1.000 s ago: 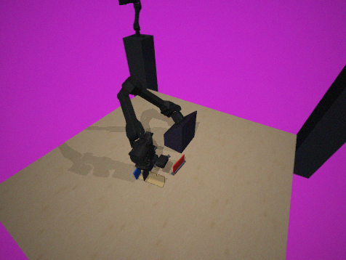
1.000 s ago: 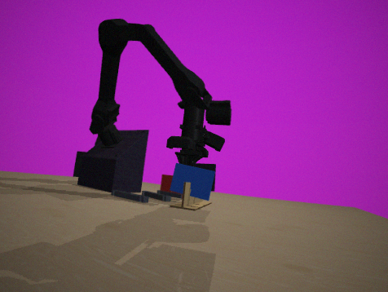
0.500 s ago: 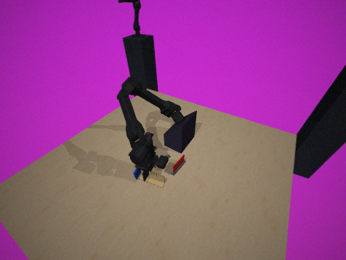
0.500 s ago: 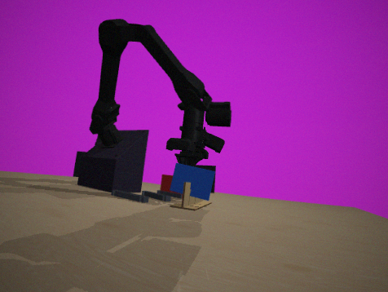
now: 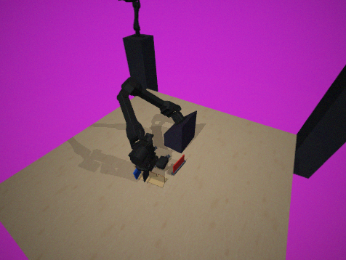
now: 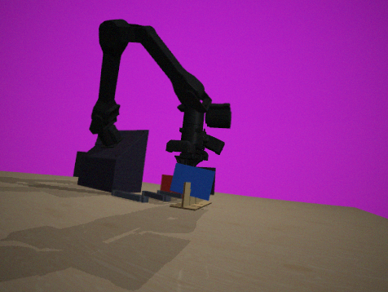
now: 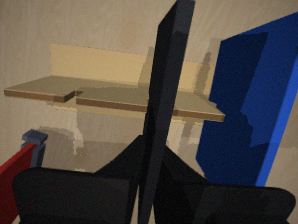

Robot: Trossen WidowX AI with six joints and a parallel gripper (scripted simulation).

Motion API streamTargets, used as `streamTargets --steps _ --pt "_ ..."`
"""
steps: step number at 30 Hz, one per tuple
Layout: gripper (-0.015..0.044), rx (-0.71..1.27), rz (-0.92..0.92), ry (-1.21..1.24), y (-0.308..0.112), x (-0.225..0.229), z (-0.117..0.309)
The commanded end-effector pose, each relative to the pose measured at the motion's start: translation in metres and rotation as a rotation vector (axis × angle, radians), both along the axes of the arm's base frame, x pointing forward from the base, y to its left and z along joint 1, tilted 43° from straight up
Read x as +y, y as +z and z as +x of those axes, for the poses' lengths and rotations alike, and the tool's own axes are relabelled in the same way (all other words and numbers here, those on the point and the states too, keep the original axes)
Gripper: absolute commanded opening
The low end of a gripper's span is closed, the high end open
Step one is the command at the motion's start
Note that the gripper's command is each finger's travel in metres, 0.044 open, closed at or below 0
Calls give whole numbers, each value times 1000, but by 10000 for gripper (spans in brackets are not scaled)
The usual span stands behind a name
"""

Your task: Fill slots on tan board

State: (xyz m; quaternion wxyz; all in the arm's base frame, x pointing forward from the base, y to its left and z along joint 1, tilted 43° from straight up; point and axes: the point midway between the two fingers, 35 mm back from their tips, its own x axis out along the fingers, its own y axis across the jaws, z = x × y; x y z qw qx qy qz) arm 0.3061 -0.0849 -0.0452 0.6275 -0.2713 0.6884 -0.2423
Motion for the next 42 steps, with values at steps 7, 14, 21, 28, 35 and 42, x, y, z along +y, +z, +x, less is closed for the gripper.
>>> streamTargets --steps 7,14,21,28,35,42 --pt "0 5 -3 4 -2 -2 -1" --pt "0 5 -3 4 -2 -2 -1" --pt "0 5 -3 4 -2 -2 -1" --pt "0 14 -2 14 -1 -1 0" --pt "0 -3 -4 -5 -2 -1 -2" --pt "0 -6 -4 -9 -2 -2 -1"
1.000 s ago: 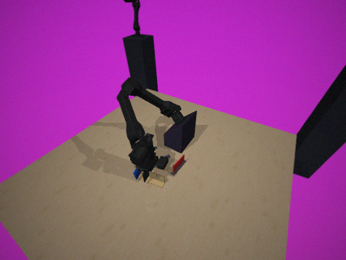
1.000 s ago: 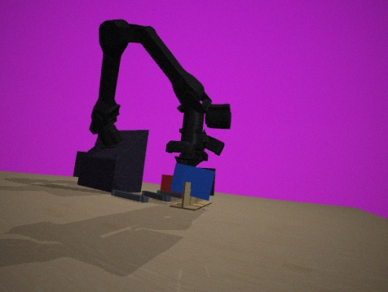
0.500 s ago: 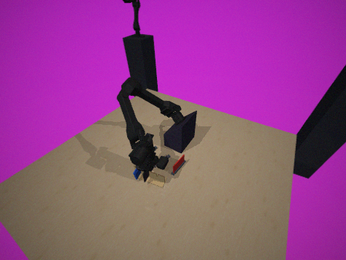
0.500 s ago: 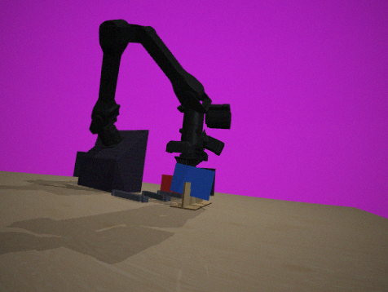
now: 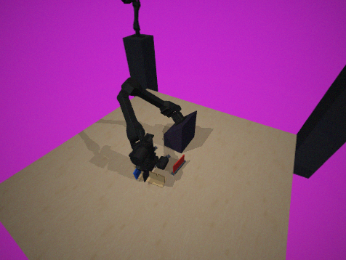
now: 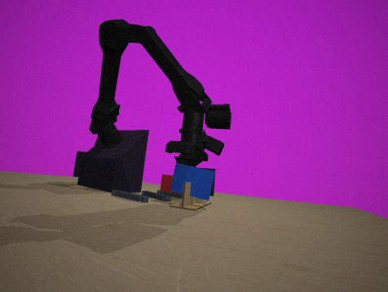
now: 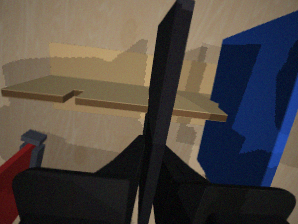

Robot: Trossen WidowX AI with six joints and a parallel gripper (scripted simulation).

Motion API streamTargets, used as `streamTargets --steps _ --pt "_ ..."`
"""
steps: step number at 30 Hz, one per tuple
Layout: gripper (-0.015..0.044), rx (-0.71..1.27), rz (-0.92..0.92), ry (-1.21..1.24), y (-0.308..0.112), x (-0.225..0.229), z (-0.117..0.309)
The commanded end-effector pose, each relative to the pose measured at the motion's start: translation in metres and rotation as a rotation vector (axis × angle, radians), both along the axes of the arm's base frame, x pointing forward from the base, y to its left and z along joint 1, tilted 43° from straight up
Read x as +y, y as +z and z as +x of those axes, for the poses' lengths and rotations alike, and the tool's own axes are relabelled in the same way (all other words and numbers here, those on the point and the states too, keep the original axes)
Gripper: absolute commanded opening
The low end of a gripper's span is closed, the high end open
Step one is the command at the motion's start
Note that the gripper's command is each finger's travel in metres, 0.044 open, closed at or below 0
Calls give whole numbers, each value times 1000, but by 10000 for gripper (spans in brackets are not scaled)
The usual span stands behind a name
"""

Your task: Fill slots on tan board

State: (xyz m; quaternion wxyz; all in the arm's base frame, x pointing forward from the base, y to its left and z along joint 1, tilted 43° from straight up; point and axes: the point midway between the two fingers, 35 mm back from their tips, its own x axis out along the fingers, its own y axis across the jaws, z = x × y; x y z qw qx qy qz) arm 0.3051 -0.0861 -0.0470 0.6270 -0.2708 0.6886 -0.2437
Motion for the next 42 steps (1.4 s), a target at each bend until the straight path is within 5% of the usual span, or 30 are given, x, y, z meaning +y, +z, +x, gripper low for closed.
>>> streamTargets --steps 1,42 --pt "0 -6 -3 -6 0 0 0" --pt "0 6 -1 7 0 0 0"
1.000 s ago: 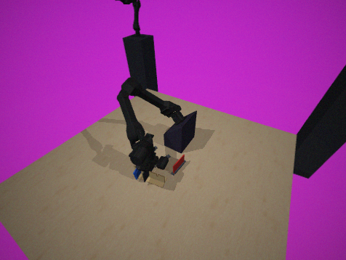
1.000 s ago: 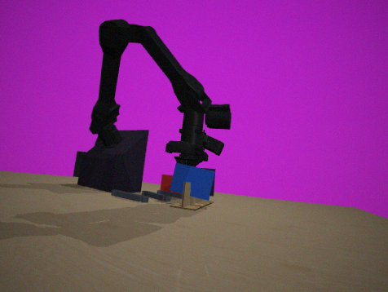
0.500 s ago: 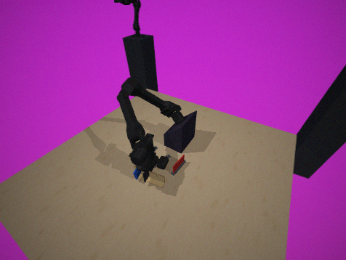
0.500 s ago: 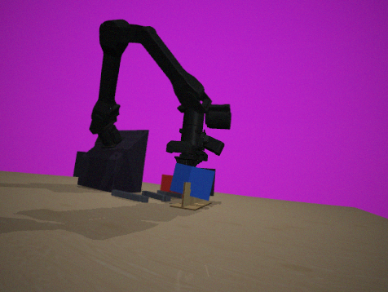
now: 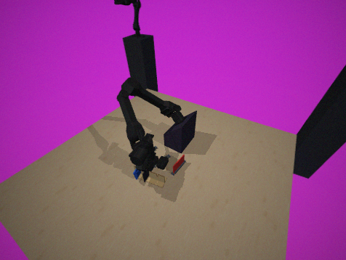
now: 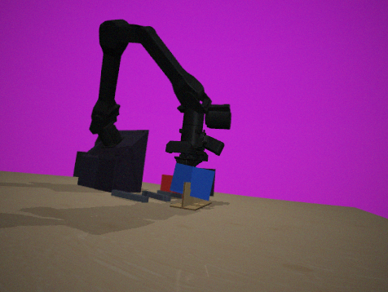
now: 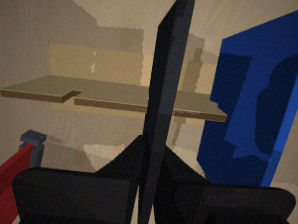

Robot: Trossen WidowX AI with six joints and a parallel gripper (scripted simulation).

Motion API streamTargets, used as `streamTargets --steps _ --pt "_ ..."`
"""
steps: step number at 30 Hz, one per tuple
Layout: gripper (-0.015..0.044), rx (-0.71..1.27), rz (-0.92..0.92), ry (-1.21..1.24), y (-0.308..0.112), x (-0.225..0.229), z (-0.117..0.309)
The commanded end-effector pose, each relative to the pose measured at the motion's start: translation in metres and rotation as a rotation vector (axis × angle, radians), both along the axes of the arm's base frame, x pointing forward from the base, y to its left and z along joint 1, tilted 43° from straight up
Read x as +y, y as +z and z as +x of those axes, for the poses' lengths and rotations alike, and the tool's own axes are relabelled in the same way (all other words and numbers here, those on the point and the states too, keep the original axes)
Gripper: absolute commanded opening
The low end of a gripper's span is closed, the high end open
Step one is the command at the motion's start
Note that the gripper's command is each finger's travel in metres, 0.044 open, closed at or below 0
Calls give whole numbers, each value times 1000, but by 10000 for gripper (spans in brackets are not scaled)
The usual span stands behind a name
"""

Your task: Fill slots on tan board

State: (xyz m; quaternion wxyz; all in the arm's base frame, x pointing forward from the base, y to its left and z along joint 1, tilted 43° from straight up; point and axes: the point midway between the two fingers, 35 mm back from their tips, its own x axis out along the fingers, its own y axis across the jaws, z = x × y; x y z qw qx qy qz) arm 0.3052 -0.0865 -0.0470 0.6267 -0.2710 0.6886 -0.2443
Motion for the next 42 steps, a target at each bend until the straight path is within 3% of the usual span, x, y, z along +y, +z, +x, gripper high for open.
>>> streamTargets --steps 1,42 --pt "0 5 0 8 0 0 0" --pt "0 0 -1 1 0 0 0"
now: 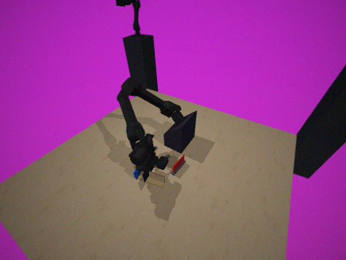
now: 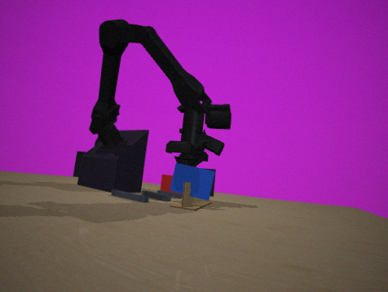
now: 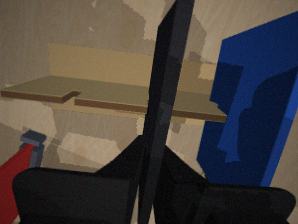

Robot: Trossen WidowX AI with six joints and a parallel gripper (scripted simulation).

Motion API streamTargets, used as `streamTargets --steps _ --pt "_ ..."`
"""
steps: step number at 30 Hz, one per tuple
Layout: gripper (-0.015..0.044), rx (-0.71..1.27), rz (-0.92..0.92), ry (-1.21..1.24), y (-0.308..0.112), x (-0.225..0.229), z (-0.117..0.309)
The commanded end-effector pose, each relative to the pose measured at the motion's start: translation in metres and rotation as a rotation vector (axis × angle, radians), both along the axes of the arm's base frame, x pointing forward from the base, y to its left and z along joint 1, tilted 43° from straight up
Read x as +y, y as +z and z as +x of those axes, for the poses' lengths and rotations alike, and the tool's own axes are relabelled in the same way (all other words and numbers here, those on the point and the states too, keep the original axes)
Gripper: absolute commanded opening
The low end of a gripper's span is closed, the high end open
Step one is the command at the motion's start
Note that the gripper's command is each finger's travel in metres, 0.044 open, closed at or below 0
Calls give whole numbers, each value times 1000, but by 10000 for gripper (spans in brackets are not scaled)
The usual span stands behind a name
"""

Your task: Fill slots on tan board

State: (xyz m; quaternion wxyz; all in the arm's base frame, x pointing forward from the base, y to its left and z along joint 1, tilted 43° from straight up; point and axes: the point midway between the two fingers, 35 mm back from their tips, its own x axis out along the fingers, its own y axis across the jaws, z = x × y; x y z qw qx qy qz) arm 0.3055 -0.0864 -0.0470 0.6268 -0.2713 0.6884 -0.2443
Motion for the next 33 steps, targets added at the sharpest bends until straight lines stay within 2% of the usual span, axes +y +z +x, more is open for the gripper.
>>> streamTargets --steps 1,6,7,16,21,33 --pt "26 0 0 0 0 0 0" --pt "157 0 0 0 0 0 0" --pt "165 0 0 0 0 0 0" --pt "165 0 1 1 2 2 1" --pt "165 5 4 7 54 51 6" --pt "185 -47 21 20 61 74 11"
